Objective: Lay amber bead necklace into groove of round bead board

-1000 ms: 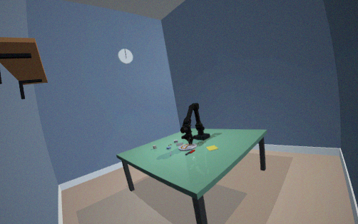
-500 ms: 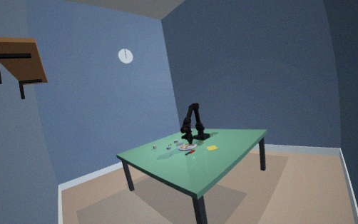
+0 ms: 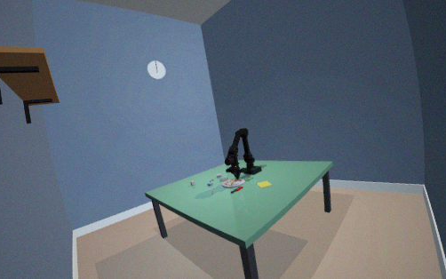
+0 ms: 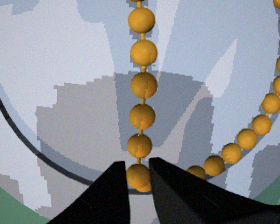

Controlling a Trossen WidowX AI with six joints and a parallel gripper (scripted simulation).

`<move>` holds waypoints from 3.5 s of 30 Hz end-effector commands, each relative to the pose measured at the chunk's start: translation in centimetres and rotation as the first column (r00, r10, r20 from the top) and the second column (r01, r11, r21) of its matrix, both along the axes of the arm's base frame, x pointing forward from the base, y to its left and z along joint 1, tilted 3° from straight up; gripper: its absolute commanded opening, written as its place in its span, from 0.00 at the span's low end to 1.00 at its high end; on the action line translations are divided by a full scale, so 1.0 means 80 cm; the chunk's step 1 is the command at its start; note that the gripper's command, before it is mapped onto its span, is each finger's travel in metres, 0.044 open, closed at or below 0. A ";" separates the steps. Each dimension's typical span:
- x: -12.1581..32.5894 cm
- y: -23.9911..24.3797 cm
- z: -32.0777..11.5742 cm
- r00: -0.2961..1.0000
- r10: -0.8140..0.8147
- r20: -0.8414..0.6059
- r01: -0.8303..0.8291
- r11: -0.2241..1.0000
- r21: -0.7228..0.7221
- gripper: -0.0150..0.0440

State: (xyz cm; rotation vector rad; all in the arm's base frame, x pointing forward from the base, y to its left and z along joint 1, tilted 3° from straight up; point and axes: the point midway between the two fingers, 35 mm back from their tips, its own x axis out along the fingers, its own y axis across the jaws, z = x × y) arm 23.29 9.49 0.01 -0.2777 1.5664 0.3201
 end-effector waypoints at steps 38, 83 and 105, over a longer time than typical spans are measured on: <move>-0.014 0.006 0.000 1.000 0.006 0.000 -0.006 1.000 0.004 0.92; 0.103 0.053 0.038 0.964 -0.268 -0.004 0.268 0.964 0.001 0.46; 0.127 0.063 0.022 0.949 -0.315 0.006 0.315 0.949 0.006 0.46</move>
